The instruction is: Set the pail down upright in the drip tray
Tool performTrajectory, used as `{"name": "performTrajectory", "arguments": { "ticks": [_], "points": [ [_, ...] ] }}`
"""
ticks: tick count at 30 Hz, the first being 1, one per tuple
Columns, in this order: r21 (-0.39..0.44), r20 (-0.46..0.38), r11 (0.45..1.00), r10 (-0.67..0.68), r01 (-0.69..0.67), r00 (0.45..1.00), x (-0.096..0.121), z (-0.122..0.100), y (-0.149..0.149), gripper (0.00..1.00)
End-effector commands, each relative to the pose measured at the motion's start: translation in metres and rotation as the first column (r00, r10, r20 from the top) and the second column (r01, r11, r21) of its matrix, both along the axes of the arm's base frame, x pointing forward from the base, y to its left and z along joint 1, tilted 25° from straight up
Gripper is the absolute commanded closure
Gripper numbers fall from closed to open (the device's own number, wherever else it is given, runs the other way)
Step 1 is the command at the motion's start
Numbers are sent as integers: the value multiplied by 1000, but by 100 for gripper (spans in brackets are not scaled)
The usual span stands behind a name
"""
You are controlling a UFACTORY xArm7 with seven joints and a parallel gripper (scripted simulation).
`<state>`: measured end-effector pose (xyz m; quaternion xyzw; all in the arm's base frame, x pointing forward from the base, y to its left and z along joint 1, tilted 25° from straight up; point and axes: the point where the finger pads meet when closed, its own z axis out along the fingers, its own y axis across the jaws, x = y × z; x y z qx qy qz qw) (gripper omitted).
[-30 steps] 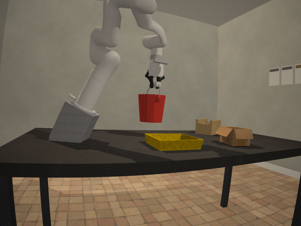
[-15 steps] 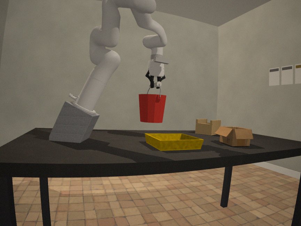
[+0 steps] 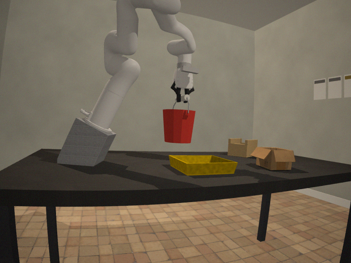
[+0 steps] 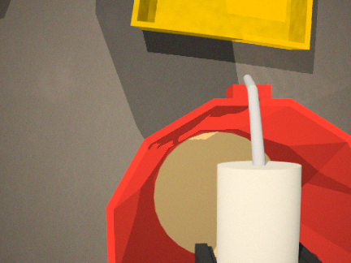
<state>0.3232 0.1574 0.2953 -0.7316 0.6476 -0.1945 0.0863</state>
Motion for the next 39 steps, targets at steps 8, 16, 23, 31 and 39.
{"name": "performTrajectory", "arguments": {
  "ticks": [8, 16, 23, 31, 39],
  "points": [
    [2, 4, 1000, 1, -1, 1000, 0, 5, -21, 100],
    [2, 4, 1000, 1, -1, 1000, 0, 7, -36, 100],
    [2, 4, 1000, 1, -1, 1000, 0, 10, -56, 100],
    [2, 4, 1000, 1, -1, 1000, 0, 12, -75, 100],
    [2, 4, 1000, 1, -1, 1000, 0, 15, -101, 100]
  ]
}}
